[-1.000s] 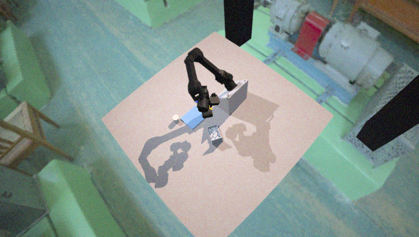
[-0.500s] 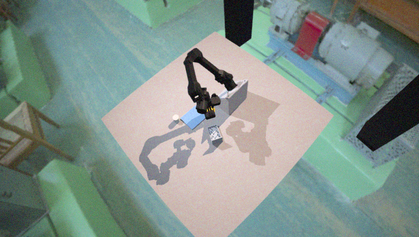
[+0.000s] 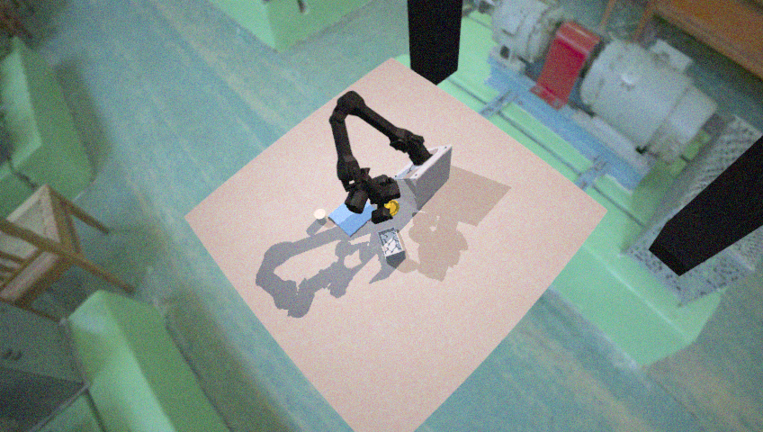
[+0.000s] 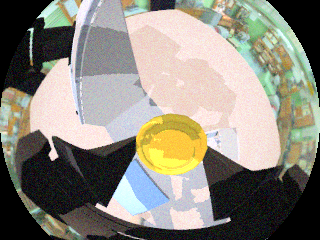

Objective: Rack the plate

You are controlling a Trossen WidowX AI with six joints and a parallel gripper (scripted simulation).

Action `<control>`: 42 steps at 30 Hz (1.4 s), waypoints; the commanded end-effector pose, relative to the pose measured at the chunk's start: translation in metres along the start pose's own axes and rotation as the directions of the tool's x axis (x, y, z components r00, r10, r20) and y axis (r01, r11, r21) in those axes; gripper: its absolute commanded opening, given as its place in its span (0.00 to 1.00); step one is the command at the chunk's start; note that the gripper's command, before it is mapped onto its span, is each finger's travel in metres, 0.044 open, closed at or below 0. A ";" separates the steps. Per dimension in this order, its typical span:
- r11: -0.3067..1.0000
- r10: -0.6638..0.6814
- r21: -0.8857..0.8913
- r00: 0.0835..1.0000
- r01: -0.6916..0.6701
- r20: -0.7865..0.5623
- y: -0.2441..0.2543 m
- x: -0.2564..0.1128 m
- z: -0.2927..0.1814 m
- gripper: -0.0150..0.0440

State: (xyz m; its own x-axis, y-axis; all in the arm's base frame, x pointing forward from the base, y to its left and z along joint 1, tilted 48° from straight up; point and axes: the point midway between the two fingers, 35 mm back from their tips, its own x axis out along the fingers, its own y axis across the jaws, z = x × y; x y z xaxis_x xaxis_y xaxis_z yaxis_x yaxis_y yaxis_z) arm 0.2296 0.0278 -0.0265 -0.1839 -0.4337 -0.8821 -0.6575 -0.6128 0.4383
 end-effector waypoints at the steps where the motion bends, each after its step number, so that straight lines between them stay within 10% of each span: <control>1: 0.998 -0.048 0.043 0.996 0.044 0.077 0.000 0.010 0.002 0.25; 42: 0.626 -0.742 0.621 0.605 0.471 0.289 -0.004 0.058 -0.029 0.25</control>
State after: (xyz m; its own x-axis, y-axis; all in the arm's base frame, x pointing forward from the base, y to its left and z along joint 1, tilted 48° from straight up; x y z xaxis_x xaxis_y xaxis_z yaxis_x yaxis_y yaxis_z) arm 0.2425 -0.0125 -0.0757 0.1182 0.3451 -0.9311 -0.9566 -0.2120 -0.2000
